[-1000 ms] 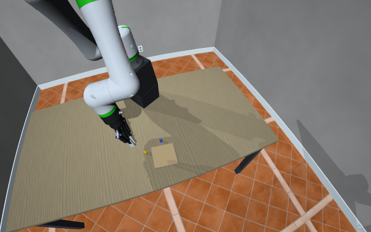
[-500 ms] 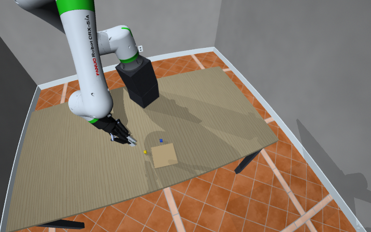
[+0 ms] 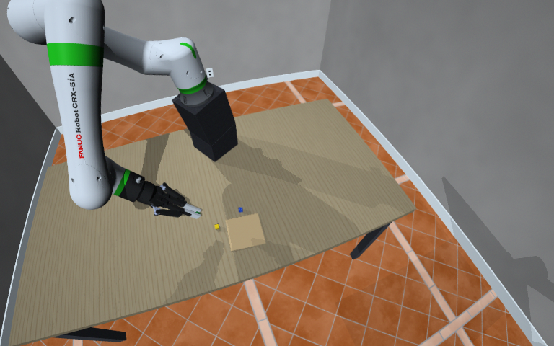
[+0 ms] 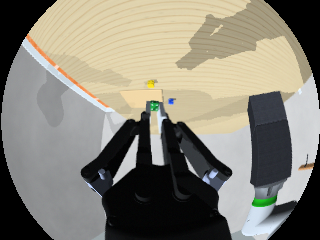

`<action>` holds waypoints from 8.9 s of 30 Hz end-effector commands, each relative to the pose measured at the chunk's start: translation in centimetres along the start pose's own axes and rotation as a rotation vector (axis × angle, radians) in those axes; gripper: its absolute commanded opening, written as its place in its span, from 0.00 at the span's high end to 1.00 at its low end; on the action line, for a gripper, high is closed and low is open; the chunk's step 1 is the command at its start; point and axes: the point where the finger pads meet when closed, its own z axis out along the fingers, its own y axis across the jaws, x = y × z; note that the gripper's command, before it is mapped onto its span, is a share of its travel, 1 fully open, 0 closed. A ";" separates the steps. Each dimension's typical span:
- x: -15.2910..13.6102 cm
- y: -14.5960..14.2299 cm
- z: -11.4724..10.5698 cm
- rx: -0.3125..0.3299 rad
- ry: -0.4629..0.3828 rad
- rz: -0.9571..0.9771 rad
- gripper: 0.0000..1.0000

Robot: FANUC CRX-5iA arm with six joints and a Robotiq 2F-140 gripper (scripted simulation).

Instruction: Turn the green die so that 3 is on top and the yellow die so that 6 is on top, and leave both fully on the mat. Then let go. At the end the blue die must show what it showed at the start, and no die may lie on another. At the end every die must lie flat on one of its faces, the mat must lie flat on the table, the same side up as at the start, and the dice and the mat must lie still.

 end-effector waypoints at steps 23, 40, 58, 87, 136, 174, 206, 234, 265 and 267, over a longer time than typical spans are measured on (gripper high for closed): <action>1.8 0.6 0.8 -0.021 -0.286 0.006 0.93; 5.7 0.6 4.6 -0.021 -0.286 0.006 0.93; 6.5 0.6 5.4 -0.021 -0.286 0.006 0.93; 6.5 0.6 5.4 -0.021 -0.286 0.006 0.93; 7.3 0.6 6.2 -0.021 -0.286 0.006 0.93; 7.3 0.6 6.2 -0.021 -0.286 0.006 0.81; 7.3 0.6 6.2 -0.021 -0.286 0.006 0.81; 8.6 0.5 1.7 -0.021 -0.286 0.006 0.81; 4.5 0.4 -2.8 -0.021 -0.286 0.006 0.81; 4.4 0.4 -2.8 -0.021 -0.286 0.006 0.81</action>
